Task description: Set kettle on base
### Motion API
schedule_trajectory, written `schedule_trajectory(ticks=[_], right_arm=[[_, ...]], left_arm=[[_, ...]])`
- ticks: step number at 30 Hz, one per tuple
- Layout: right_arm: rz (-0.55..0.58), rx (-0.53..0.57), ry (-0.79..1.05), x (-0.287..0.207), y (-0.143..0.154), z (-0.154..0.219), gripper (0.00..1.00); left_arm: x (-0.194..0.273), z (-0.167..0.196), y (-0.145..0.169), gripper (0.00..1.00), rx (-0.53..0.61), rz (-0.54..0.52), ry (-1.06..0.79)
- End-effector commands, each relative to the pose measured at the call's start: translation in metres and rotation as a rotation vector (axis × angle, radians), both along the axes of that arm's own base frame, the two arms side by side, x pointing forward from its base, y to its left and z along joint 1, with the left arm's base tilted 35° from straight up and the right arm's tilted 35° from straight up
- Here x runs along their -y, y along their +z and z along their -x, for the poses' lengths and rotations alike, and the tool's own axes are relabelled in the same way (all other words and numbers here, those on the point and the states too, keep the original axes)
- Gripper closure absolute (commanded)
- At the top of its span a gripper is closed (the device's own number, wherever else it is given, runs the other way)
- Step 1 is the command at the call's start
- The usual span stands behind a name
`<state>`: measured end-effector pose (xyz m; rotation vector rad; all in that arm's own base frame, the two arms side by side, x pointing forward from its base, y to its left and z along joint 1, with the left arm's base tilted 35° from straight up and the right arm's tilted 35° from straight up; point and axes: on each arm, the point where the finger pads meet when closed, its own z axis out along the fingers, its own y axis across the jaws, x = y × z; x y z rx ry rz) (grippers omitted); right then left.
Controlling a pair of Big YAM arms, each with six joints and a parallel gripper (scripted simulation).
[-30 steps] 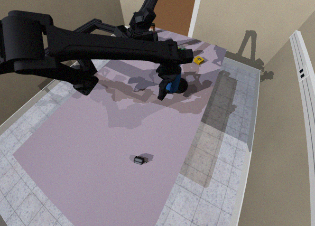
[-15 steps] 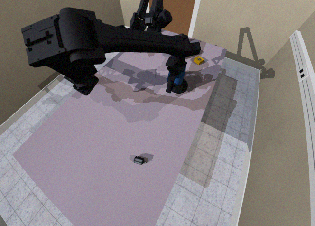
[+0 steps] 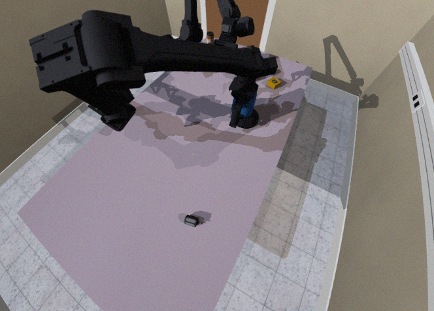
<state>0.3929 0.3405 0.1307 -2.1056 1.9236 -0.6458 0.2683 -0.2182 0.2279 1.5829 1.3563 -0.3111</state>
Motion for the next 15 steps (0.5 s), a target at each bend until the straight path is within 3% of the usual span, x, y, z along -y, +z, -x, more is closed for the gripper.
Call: schedule_trajectory(ticks=[1,15], right_arm=[[-0.081,0.065,0.063,-0.041,0.051,-0.002,0.72],[-0.081,0.065,0.063,-0.041,0.051,-0.002,0.72]], left_arm=[[-0.025,-0.017,0.049,0.0,0.072,0.012,0.016],[-0.099,-0.024,0.135,0.0,0.124,0.175,0.077]])
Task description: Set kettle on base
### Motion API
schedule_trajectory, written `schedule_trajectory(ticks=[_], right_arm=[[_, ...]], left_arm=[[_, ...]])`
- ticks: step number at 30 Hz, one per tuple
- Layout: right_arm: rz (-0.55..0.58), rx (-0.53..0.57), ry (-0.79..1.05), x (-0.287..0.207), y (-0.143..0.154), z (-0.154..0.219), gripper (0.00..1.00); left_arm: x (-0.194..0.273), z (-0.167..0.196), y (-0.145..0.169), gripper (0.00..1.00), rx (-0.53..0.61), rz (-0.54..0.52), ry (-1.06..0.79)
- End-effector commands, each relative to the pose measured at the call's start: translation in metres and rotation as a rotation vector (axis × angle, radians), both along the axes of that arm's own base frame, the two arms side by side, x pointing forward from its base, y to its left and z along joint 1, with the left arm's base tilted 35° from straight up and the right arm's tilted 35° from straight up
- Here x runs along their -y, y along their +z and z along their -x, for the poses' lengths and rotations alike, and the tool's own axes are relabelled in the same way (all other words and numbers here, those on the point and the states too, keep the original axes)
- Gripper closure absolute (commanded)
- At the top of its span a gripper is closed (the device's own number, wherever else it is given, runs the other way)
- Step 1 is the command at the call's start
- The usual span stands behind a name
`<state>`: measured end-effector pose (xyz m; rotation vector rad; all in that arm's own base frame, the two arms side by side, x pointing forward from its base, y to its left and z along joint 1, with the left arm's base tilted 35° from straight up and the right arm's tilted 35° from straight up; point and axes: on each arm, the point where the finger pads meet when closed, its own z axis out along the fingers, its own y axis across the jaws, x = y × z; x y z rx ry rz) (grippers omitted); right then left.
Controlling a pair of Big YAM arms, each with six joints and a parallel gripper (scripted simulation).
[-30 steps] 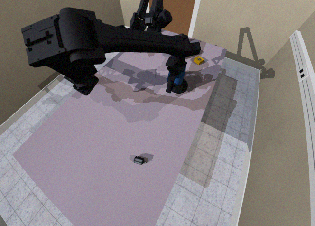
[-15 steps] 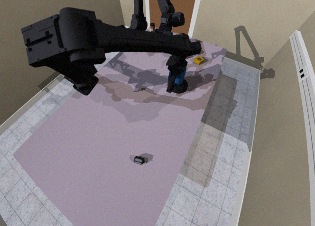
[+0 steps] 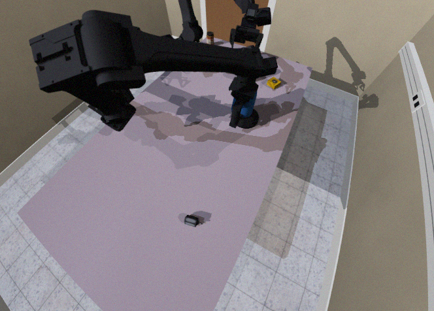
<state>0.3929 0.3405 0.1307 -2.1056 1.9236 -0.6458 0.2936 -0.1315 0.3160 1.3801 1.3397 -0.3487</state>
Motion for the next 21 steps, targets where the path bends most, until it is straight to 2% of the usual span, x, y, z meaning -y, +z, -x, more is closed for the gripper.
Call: schedule_trajectory(ticks=[1,11,21], right_arm=[[-0.081,0.065,0.063,-0.041,0.051,-0.002,0.72],[-0.081,0.065,0.063,-0.041,0.051,-0.002,0.72],[-0.081,0.065,0.063,-0.041,0.051,-0.002,0.72]], left_arm=[[-0.016,0.003,0.054,0.0,0.106,0.014,0.012],[-0.028,0.009,0.073,0.0,0.182,-0.007,0.071],[-0.029,0.006,0.07,0.0,0.169,-0.005,0.071]])
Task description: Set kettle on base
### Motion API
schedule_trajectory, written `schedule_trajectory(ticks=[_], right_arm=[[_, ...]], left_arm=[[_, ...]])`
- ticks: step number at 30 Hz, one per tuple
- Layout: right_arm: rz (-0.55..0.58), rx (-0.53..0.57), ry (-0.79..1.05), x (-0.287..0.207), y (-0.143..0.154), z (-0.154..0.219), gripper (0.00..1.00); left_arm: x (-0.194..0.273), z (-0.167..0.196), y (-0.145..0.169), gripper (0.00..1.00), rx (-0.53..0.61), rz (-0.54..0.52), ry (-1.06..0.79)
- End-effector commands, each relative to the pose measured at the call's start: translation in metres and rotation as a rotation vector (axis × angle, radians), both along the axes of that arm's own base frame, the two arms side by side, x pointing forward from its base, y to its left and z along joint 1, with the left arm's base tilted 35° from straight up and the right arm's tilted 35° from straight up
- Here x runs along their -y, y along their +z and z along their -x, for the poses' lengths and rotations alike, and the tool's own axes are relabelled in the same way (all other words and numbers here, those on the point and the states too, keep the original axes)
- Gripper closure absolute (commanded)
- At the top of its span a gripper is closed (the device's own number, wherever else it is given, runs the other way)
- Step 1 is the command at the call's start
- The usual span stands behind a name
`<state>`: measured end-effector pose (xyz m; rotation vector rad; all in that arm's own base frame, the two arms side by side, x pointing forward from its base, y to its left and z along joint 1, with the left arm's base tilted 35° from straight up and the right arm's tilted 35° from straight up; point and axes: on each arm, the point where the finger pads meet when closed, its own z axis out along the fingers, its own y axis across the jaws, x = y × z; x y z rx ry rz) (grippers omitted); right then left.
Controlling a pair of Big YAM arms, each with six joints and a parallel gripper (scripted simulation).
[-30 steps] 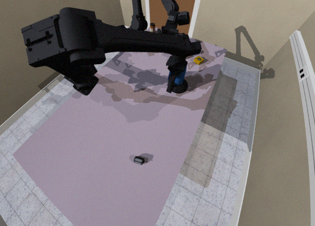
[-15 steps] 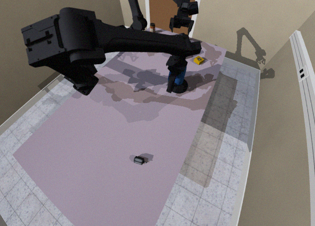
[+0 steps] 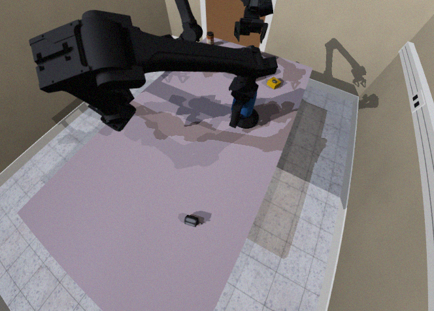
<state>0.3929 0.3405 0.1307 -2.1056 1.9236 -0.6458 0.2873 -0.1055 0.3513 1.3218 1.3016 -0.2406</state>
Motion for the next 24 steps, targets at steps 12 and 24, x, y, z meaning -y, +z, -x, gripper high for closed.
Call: schedule_trajectory(ticks=[12,24], right_arm=[[-0.08,0.062,0.05,-0.052,0.07,-0.007,0.72],[-0.05,0.039,0.038,-0.022,0.016,-0.028,0.72]], left_arm=[[-0.003,0.0,0.036,0.0,0.076,-0.019,0.002],[-0.003,0.0,0.036,0.0,0.076,-0.019,0.002]])
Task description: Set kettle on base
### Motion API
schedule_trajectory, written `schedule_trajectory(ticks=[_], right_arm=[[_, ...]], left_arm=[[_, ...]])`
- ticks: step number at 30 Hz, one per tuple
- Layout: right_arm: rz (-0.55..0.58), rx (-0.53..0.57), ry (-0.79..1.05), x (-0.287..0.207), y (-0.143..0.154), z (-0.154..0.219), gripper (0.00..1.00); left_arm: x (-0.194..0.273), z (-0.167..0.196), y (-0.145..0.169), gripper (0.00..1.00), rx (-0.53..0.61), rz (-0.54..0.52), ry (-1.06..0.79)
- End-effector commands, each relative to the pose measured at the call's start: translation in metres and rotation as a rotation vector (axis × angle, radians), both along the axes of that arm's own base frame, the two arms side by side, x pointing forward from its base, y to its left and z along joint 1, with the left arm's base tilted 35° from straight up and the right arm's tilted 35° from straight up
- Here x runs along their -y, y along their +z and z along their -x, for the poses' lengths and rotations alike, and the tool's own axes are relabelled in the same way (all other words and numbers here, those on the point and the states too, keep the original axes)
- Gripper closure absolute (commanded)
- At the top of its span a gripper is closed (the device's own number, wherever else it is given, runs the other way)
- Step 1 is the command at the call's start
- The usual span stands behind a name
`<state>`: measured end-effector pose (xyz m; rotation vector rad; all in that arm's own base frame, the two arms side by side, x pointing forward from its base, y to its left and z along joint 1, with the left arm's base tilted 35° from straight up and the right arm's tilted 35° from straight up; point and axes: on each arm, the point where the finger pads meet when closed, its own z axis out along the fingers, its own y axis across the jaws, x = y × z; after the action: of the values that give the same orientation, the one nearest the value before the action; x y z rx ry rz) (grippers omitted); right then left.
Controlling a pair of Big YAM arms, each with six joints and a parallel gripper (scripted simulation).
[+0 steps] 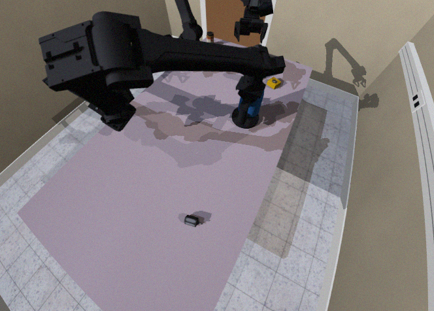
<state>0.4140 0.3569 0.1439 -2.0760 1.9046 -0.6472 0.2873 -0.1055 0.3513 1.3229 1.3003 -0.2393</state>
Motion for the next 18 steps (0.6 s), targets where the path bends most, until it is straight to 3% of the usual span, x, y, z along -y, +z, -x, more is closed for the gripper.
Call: schedule_trajectory(ticks=[1,18], right_arm=[[-0.028,0.012,0.038,-0.006,-0.002,-0.008,0.72],[-0.042,0.026,0.045,0.005,-0.026,-0.02,0.72]], left_arm=[[-0.003,0.0,0.036,0.0,0.074,-0.018,0.002],[-0.003,0.0,0.036,0.0,0.074,-0.018,0.002]])
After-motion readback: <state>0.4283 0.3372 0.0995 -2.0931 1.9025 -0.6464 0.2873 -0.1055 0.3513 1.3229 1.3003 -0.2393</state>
